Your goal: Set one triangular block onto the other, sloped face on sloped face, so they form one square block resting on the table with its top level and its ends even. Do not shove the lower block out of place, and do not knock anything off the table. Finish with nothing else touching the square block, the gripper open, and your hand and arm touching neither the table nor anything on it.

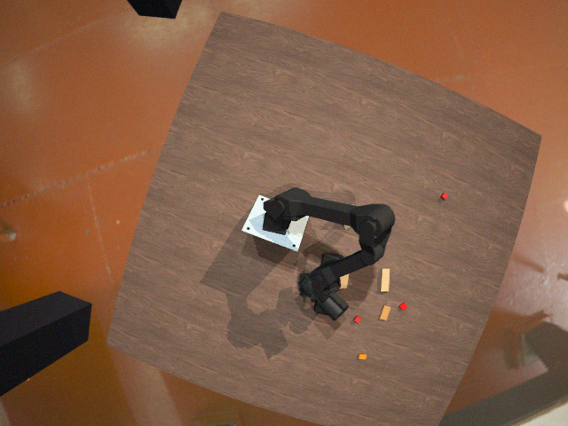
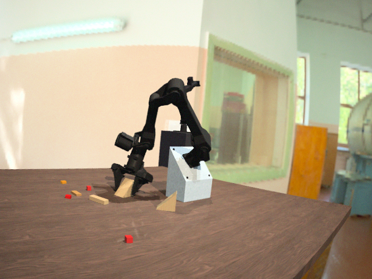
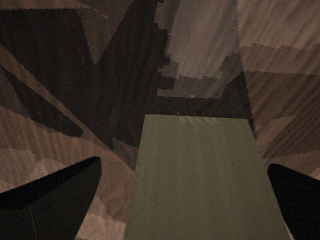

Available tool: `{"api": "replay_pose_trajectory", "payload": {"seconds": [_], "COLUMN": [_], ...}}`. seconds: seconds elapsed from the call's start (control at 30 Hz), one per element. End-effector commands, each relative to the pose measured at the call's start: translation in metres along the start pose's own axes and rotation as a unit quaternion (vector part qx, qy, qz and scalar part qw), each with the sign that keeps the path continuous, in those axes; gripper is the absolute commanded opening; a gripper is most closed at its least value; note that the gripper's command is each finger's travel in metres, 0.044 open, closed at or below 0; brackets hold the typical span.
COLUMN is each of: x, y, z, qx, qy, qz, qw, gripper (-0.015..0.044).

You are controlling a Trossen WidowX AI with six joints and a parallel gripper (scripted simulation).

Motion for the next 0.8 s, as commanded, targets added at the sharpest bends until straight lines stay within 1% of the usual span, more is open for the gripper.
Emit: {"api": "replay_pose_trajectory", "payload": {"seconds": [0.0,0.2,0.47,0.67,0.7,0.77], "x": [0.0019,0.0019,0.0019,-0.0009,-0.0009,-0.0009], "y": [-0.0016,-0.0016,-0.0016,0.0002,0.0002,0.0002], "z": [-0.0033,-0.0033,-0.0033,-0.0021,-0.0021,-0.0021], "qx": [0.005,0.005,0.005,0.003,0.003,0.003], "qy": [0.005,0.005,0.005,0.003,0.003,0.003], "qz": [0.002,0.002,0.002,0.001,0.001,0.001], "qw": [1.000,1.000,1.000,1.000,1.000,1.000], "gripper": [0.0387,0.0230,0.0177,0.0019,0.0000,0.0000]}}
Point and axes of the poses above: the point midway between the two fingers, 35 mm back from their tips, its own x axis out along the fingers, its own z axis across the jaws, y = z × x, the point moved 6 cm from there along -x, back along the fingers, and after that the axes turned 11 degrees about -x, right-handed, at the moved point
